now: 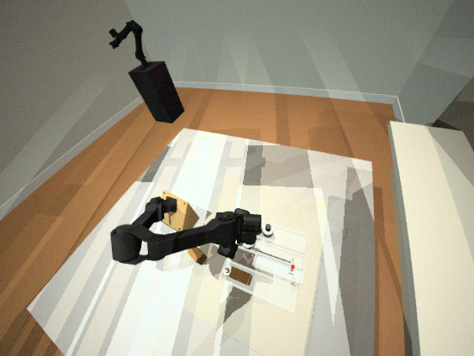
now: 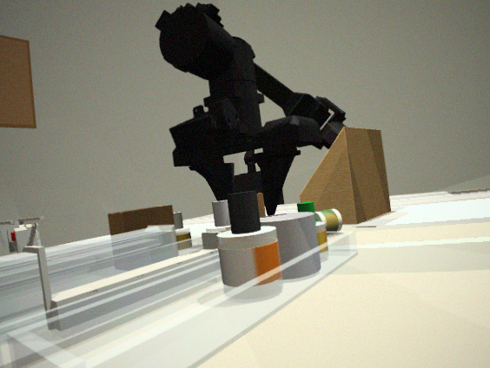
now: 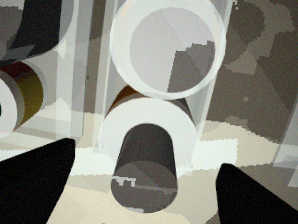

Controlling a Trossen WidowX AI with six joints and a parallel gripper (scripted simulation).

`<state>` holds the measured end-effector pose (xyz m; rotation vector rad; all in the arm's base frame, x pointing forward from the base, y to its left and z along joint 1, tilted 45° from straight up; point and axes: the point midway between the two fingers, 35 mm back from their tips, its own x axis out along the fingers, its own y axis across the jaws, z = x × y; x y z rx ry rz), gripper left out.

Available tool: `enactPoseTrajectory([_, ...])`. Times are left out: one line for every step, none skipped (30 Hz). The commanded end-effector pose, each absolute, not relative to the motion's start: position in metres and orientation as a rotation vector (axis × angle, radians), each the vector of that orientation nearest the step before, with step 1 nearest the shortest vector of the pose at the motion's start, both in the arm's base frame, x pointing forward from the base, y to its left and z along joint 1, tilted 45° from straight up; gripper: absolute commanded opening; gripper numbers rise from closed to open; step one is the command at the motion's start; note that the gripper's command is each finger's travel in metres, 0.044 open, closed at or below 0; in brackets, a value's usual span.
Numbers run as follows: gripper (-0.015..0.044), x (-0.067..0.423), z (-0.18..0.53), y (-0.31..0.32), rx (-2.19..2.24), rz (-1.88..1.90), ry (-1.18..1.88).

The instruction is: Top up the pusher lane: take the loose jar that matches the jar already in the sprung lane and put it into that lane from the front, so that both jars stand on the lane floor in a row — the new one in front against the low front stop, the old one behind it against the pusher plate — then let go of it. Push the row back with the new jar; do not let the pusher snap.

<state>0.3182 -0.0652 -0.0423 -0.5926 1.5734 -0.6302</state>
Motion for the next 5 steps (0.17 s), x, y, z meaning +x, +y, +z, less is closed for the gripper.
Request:
enactPoseTrajectory([0.0296,0.307,-0.041,-0.062,-0.588,-0.628,1.573])
enactPoseTrajectory([0.0296,0.304,-0.041,-0.062,-0.588,-0.628,1.573])
enactPoseTrajectory([0.0296,0.300,-0.041,-0.062,-0.588,-0.628,1.573])
enactPoseTrajectory([0.0296,0.297,-0.040,-0.061,-0.588,-0.628,1.573])
enactPoseTrajectory([0.0296,0.294,-0.040,-0.061,-0.588,-0.628,1.573])
